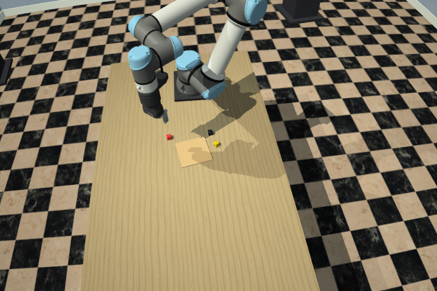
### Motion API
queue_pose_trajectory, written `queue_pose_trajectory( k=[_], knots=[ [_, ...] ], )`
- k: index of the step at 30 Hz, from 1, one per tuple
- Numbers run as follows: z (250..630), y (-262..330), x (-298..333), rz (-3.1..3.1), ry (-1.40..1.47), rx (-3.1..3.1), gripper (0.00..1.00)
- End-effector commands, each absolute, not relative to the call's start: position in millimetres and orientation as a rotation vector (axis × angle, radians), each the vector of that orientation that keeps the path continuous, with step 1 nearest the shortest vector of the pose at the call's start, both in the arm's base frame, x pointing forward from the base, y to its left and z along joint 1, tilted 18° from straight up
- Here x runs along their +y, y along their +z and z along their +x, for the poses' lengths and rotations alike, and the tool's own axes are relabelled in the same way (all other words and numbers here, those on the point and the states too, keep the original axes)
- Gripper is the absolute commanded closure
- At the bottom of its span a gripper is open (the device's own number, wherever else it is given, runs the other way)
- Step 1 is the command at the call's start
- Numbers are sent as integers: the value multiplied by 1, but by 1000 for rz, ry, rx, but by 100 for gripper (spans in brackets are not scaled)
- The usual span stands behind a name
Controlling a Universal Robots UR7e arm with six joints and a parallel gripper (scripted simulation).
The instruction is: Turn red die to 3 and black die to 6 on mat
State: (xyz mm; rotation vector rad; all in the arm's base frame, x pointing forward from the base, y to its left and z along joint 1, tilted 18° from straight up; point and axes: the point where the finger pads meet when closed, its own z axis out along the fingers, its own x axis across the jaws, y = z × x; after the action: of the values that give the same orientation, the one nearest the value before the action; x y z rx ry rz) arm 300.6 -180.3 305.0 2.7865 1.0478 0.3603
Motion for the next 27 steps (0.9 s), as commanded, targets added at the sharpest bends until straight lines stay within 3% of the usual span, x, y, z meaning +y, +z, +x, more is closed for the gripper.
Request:
queue_pose_trajectory(
  k=[1, 27],
  knots=[
    [277, 270, -170, 2797, 378, 1003, 0],
    [247, 210, -151, 2815, 403, 918, 0]
  ],
)
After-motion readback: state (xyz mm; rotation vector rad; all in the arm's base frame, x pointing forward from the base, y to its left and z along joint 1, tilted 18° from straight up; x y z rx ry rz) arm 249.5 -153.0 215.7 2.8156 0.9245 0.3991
